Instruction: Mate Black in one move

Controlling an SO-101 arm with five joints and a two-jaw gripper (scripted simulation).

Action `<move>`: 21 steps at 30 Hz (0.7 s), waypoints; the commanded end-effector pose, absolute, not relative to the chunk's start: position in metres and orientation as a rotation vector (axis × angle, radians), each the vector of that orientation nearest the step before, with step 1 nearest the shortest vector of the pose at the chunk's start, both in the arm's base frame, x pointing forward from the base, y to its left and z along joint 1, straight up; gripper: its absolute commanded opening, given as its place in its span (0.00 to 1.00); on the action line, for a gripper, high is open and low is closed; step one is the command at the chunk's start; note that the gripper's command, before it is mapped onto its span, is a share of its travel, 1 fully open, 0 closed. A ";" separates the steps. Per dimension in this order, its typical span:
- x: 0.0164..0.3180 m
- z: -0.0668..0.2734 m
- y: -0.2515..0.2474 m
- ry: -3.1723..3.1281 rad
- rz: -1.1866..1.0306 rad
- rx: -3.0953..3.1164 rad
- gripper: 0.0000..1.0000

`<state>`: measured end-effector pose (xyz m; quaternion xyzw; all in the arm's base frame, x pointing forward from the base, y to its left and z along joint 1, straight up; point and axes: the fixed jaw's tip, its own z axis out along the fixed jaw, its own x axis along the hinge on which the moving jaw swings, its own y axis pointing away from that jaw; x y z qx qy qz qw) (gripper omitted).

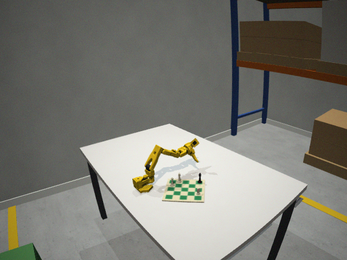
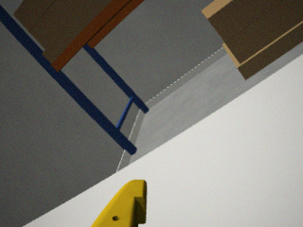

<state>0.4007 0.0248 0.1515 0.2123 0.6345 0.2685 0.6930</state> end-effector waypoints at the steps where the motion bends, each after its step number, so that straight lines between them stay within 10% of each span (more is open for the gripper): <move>1: 0.400 0.158 0.024 1.402 0.601 0.470 1.00; 21: 0.388 0.190 -0.033 1.464 0.389 0.529 0.92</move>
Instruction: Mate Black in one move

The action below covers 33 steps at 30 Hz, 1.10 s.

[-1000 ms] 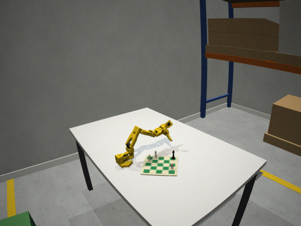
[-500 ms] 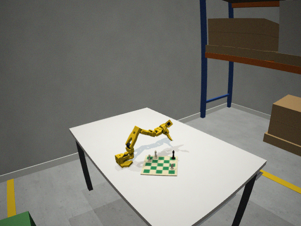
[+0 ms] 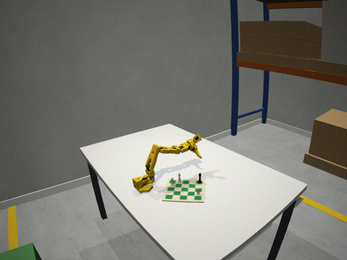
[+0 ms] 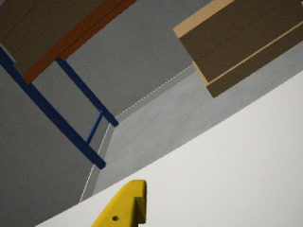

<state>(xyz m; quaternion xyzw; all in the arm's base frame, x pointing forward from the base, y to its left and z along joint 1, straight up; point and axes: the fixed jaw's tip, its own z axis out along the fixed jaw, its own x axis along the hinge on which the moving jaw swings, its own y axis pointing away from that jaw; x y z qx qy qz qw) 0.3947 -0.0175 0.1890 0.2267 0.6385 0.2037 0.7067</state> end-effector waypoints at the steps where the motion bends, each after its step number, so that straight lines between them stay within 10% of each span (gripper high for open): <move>1: 0.386 0.192 -0.039 1.475 0.363 0.538 0.91; 33: 0.283 0.222 -0.138 1.712 -0.098 0.736 0.71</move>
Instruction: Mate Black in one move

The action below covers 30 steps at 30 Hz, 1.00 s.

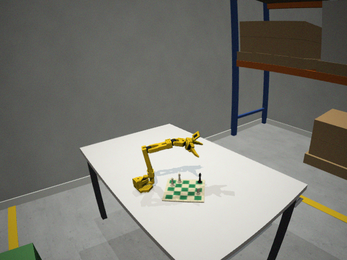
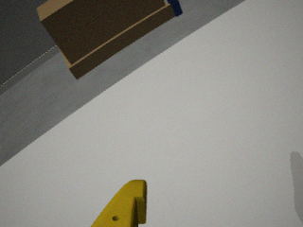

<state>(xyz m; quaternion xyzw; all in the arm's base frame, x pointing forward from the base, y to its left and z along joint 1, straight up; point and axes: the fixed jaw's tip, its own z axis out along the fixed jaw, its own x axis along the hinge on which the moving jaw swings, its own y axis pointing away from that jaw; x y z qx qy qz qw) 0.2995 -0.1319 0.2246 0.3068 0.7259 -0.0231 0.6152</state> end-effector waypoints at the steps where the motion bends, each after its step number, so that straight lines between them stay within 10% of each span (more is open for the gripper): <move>1: 0.273 0.222 -0.142 1.731 -0.127 0.753 0.69; 30: 0.139 0.206 -0.144 1.977 -0.426 0.989 0.50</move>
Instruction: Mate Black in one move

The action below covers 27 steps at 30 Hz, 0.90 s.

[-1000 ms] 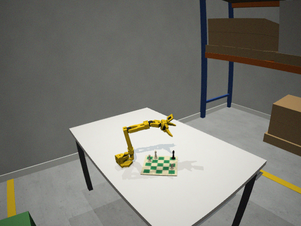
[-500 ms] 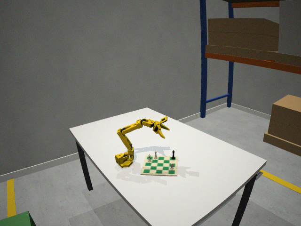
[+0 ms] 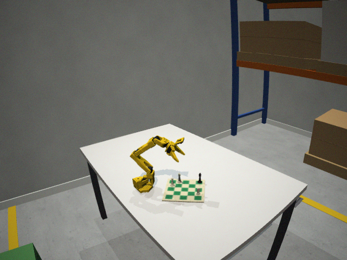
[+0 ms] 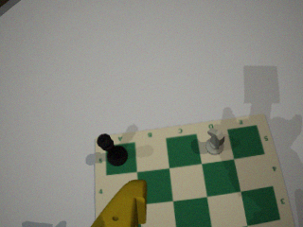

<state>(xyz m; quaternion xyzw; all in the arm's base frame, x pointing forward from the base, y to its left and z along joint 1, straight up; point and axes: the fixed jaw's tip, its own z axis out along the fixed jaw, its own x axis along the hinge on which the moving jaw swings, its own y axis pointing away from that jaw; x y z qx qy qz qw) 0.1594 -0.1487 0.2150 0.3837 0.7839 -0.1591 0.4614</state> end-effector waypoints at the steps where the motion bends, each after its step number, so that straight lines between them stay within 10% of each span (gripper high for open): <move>1: 0.139 0.206 -0.144 1.977 -0.426 0.989 0.50; 27: 0.077 0.182 -0.112 2.114 -0.518 1.136 0.40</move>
